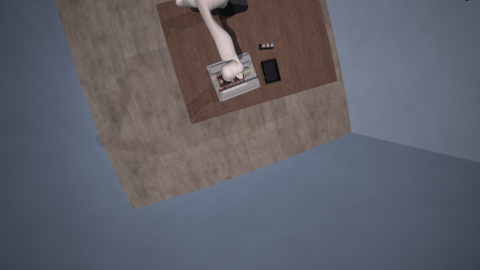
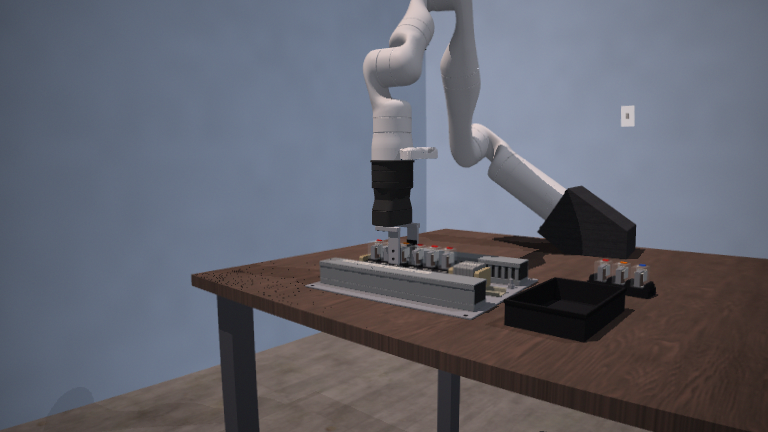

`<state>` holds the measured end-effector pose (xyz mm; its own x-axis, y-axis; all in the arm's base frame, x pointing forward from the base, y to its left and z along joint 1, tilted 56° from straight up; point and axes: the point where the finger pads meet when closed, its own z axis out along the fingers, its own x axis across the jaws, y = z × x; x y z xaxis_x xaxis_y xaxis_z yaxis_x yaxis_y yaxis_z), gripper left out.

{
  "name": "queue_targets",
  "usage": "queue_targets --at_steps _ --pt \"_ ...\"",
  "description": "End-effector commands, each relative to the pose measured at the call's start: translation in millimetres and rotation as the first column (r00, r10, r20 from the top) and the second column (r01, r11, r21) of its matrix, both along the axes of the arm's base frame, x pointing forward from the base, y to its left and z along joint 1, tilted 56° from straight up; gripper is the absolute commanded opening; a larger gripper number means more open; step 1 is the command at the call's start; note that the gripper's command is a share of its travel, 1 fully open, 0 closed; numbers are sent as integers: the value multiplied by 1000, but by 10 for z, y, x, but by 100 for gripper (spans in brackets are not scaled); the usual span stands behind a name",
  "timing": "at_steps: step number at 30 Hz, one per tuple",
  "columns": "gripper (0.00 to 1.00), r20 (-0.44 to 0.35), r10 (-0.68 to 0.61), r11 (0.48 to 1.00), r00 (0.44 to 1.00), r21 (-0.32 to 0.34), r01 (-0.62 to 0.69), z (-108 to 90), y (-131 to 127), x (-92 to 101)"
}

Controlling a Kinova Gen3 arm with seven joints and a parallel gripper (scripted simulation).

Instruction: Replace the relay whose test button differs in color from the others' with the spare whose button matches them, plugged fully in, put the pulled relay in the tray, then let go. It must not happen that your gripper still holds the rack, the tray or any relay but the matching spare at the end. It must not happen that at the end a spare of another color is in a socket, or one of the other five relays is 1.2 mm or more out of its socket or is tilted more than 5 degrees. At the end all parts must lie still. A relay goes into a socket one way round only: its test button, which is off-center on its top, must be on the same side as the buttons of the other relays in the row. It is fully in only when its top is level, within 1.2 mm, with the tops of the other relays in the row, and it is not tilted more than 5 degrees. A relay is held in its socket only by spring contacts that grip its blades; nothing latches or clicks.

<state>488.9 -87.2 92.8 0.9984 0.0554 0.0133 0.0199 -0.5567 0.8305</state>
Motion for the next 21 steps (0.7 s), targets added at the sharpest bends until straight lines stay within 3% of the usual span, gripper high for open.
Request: queue_targets --at_steps 1,21 --pt "100 3 -2 1000 1000 4 2 -1 40 2" --pt "100 3 -3 1000 1000 4 3 3 47 4"
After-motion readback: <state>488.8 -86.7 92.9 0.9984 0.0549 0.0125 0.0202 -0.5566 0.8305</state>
